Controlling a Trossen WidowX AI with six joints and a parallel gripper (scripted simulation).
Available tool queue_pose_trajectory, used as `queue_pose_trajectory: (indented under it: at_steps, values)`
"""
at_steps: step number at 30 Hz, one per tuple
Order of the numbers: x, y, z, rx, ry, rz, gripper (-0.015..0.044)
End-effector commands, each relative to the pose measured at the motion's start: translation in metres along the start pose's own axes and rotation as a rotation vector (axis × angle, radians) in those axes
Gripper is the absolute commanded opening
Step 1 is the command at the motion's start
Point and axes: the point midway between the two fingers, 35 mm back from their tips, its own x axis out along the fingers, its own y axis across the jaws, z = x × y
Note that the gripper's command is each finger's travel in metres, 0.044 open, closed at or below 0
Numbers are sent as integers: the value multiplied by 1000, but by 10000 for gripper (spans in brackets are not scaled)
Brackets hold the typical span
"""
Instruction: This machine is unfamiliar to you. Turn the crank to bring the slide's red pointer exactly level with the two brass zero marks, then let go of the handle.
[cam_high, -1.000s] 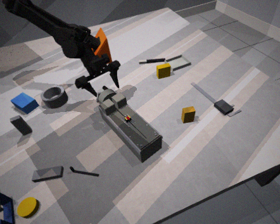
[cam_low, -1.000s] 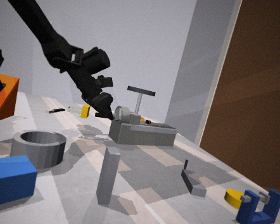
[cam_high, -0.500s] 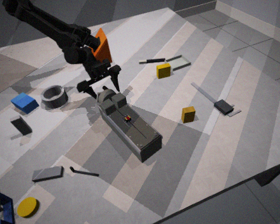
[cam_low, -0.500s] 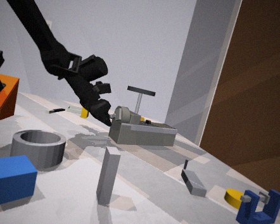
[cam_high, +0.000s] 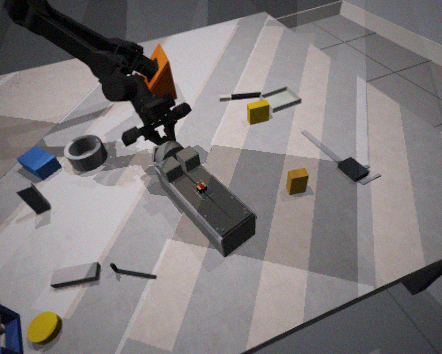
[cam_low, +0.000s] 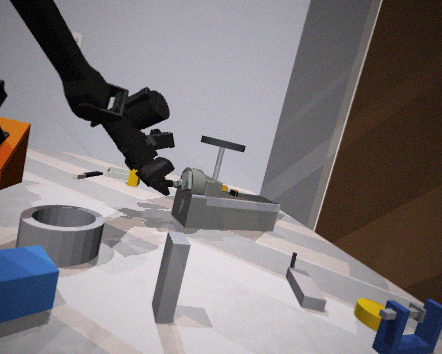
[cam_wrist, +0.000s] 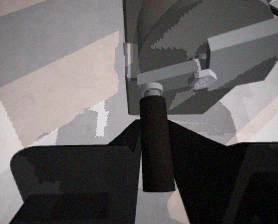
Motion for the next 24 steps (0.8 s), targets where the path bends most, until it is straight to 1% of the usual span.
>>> queue_pose_trajectory:
  at_steps: [1,24]
  values:
    - [0,1,0,-6,-4,5,0]
    - [4,-1,-4,-6,-4,5,0]
